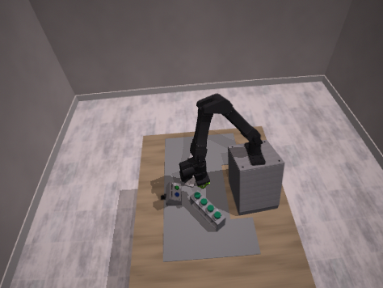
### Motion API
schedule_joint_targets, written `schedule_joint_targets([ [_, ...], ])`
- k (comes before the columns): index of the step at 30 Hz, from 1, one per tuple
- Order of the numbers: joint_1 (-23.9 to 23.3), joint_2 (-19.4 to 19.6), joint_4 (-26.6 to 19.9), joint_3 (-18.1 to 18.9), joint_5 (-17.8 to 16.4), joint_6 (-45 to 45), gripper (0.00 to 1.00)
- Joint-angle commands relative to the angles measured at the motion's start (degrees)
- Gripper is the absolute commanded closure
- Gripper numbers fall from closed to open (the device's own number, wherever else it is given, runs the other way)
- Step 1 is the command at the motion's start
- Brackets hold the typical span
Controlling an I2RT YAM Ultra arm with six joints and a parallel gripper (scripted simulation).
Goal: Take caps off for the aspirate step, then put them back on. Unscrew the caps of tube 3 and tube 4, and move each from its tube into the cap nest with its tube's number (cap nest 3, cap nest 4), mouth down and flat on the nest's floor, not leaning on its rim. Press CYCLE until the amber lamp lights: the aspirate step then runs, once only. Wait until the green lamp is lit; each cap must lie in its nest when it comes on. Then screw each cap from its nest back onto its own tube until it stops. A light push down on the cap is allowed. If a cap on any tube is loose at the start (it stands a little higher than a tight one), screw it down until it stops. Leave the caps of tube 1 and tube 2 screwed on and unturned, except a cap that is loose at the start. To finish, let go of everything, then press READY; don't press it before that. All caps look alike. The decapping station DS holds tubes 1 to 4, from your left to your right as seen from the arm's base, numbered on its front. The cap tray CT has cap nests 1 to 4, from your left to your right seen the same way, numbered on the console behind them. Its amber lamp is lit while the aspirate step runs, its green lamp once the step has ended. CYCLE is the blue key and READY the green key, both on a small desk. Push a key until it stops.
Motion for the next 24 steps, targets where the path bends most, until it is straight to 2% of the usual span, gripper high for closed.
schedule_joint_targets([
  [1,2.63,1.04,-0.6,2.1,-0.11,18.42,0.51],
  [2,2.64,1.03,-0.57,2.08,-0.1,18.94,0.51],
  [3,4.04,1.84,-0.93,2.83,-0.21,25.18,0.51],
  [4,4.05,1.84,-0.94,2.84,-0.21,25.18,0.51],
  [5,5.43,2.66,-1.33,3.65,-0.34,31.39,0.51],
  [6,5.43,2.66,-1.34,3.65,-0.34,31.4,0.51],
  [7,6.79,3.5,-1.76,4.52,-0.47,37.59,0.51],
  [8,6.8,3.5,-1.77,4.52,-0.47,37.59,0.51],
  [9,8.14,4.36,-2.22,5.44,-0.61,43.75,0.51],
  [10,8.14,4.36,-2.23,5.45,-0.61,43.76,0.51],
  [11,9.46,5.23,-2.71,6.42,-0.75,49.9,0.51],
  [12,9.46,5.23,-2.72,6.43,-0.75,49.9,0.51],
  [13,10.76,6.11,-3.23,7.46,-0.9,56.01,0.51],
  [16,10.76,6.11,-3.23,7.47,-0.9,56.02,0.51],
  [18,13.28,7.92,-4.35,9.69,-1.22,68.16,0.51],
  [21,13.57,8.14,-4.49,9.97,-1.26,78.01,0.51],
  [24,13.58,8.15,-4.5,9.98,-1.26,82.8,0.51],
])
